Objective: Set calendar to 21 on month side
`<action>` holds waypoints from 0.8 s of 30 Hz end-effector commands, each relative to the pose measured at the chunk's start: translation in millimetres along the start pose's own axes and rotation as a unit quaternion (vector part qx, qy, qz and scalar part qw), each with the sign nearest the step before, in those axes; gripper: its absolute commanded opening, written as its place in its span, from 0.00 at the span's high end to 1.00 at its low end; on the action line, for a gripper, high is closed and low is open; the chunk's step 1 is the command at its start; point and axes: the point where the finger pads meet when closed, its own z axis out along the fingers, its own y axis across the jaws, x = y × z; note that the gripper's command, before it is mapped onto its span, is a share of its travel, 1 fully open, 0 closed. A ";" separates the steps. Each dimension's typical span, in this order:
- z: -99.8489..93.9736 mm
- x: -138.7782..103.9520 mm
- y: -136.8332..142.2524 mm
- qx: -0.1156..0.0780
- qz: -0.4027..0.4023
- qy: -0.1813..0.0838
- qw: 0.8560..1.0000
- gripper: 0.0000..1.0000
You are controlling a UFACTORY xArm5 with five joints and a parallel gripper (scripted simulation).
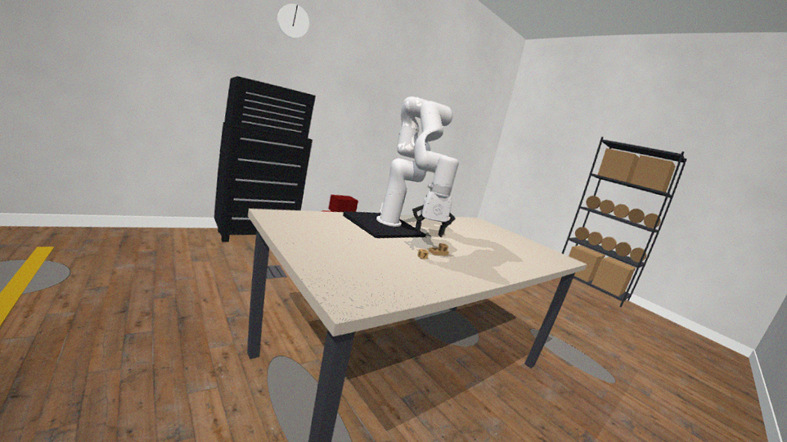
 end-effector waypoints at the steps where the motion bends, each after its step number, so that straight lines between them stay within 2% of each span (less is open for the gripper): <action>1: -1.2 -1.2 0.2 0.000 -0.046 -0.002 0.999 0.00; 6: -1.2 -1.2 0.2 0.000 -0.086 -0.002 0.996 0.00; 12: -1.2 -1.2 0.1 0.000 -0.095 -0.002 0.996 0.00; 13: -1.2 -1.2 0.1 0.000 -0.095 -0.002 0.996 0.53; 24: -1.2 -1.2 0.1 0.000 -0.095 -0.002 0.996 0.53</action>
